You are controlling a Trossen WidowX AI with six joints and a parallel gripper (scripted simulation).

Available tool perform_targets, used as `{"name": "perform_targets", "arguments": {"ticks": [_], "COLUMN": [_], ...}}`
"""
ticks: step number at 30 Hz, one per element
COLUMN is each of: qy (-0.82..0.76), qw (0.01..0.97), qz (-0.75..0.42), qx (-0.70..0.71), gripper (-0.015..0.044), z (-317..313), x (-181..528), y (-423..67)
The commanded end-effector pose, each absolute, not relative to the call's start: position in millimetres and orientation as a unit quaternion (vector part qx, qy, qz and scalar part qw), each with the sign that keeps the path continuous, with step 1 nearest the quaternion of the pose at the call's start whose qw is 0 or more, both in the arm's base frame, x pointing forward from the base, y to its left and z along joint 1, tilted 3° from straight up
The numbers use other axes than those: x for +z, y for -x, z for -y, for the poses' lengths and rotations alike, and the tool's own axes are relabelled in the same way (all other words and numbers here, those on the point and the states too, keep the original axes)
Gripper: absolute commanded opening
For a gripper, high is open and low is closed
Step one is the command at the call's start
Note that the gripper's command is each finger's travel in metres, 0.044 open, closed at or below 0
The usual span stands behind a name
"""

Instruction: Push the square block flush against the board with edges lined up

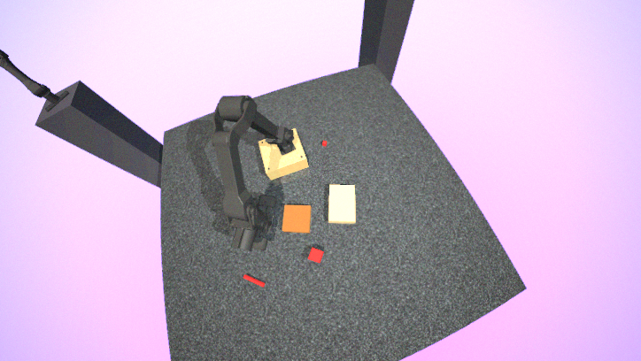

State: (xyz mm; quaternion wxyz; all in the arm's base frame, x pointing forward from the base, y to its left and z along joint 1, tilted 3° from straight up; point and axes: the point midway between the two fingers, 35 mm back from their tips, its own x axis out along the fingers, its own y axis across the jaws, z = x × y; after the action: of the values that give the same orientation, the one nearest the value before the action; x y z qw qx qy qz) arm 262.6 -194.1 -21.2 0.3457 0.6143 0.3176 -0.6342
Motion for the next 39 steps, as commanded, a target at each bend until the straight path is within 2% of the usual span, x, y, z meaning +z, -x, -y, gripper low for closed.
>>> {"name": "perform_targets", "arguments": {"ticks": [1,4,11,39], "qy": [-0.614,-0.614,-0.611,-0.382], "qw": [0.346,0.346,0.359,0.598], "qz": [-0.318,-0.320,-0.324,-0.577], "qx": [-0.634,-0.633,-0.627,-0.405], "gripper": [0.0000,0.0000,0.0000,0.0000], "z": [193,191,192,153], "x": [-10,30,30,31], "y": [-264,-264,-267,-322]}}
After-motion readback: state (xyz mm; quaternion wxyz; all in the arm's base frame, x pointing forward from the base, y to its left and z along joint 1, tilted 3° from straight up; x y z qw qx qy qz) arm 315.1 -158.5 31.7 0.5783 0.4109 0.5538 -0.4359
